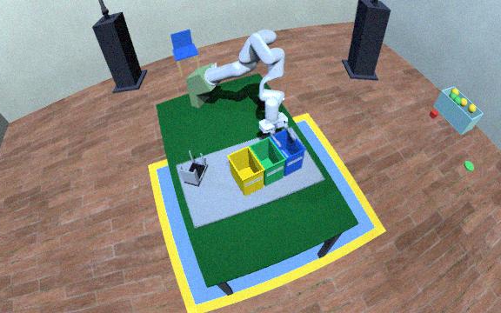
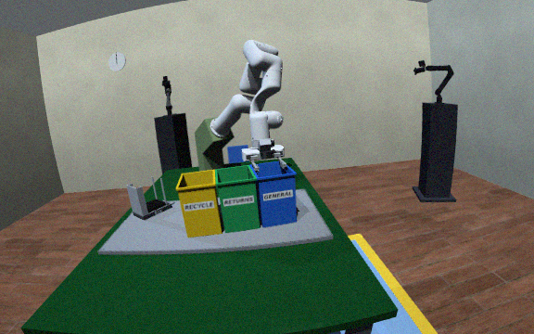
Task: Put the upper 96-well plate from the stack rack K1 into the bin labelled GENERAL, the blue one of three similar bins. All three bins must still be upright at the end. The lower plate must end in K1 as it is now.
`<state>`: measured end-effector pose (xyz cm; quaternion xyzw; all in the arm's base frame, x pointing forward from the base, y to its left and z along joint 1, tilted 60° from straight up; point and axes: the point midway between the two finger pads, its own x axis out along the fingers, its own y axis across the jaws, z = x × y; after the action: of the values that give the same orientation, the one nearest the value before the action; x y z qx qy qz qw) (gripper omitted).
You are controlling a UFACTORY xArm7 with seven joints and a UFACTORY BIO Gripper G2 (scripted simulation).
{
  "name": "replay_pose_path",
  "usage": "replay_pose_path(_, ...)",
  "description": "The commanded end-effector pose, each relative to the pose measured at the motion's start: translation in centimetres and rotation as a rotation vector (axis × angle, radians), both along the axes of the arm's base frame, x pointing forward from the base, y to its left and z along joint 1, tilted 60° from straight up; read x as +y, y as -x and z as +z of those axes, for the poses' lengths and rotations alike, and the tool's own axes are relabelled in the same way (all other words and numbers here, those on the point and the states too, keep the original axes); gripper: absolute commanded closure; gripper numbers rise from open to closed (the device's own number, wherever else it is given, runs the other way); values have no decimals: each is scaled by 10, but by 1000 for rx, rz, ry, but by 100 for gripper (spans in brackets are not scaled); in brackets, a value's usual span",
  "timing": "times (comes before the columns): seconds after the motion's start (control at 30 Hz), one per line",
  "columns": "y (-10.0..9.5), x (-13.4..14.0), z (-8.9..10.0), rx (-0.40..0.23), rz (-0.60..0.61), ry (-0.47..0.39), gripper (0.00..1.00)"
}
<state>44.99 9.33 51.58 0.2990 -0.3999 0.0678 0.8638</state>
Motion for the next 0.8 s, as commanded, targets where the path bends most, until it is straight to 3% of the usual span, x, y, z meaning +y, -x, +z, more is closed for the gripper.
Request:
replay_pose_path(0.0, 4, -4, 4, -2, -1, -2, 82)
replay_pose_path(0.77, 21, -19, 17, -2, -1, -2, 82)
